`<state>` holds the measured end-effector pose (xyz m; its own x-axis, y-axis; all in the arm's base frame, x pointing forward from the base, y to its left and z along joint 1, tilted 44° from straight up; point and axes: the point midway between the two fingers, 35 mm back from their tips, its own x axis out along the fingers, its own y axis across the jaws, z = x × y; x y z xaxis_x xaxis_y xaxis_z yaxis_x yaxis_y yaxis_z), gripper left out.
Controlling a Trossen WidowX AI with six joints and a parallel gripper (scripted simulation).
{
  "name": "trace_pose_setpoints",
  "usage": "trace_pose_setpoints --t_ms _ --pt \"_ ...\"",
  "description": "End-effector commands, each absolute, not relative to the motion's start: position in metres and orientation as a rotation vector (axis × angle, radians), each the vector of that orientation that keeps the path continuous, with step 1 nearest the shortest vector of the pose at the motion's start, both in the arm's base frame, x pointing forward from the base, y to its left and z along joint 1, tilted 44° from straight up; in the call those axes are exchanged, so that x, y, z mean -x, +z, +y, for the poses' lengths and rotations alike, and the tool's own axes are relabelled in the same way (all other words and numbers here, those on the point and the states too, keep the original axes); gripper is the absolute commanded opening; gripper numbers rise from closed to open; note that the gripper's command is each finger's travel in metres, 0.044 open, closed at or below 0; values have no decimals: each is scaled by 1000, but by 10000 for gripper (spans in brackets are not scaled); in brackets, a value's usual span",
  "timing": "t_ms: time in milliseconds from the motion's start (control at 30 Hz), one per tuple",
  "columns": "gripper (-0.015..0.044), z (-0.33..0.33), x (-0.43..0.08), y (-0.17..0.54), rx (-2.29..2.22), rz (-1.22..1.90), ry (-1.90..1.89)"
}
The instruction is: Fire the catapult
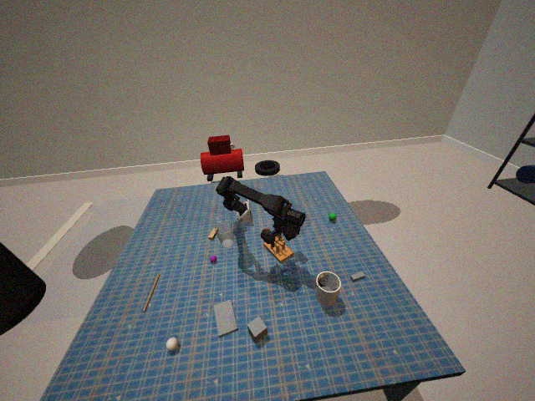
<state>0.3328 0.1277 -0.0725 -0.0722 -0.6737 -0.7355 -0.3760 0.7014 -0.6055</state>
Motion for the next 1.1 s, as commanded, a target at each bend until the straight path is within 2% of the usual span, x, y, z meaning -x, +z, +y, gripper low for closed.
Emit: trace_pose_setpoints --t_ms 0,1033,1067 --pt "440 126 -332 -76 865 1682 -295" --pt "440 93 -329 -110 866 1682 -297" --pt "414 96 -330 -108 855 1680 -300"
